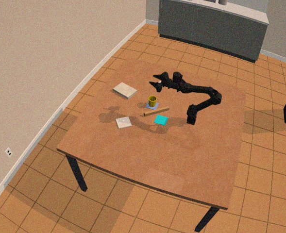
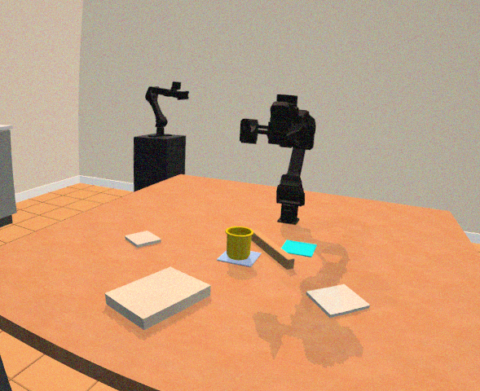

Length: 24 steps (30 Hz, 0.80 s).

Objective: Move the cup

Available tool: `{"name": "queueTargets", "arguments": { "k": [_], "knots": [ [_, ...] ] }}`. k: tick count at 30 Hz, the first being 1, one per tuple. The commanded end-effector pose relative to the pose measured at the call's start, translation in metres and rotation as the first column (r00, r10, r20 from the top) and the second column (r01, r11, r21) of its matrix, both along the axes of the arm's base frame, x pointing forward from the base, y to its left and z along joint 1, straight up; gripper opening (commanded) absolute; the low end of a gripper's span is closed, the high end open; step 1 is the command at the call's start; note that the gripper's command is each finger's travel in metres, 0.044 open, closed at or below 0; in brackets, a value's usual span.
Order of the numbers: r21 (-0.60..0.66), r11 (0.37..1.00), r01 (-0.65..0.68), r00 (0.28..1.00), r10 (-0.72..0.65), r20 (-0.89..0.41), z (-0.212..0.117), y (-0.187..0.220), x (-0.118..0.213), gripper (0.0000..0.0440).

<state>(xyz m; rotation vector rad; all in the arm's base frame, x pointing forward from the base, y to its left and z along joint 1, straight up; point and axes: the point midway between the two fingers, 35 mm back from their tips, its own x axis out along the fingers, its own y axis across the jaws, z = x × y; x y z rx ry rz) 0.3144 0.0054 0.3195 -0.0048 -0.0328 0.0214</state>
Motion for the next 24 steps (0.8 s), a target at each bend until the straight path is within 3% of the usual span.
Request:
{"name": "queueTargets", "arguments": {
  "k": [1,11,24],
  "knots": [
    [0.002,1.000,0.000,1.000,0.000,-0.005,0.000,0.000,0.000,0.0374],
    [0.032,0.999,-0.008,0.994,0.012,-0.113,-0.010,0.010,0.007,0.0114],
    [0.109,0.993,-0.043,0.952,0.074,-0.297,-0.025,0.035,0.020,0.0102]
  ]
}}
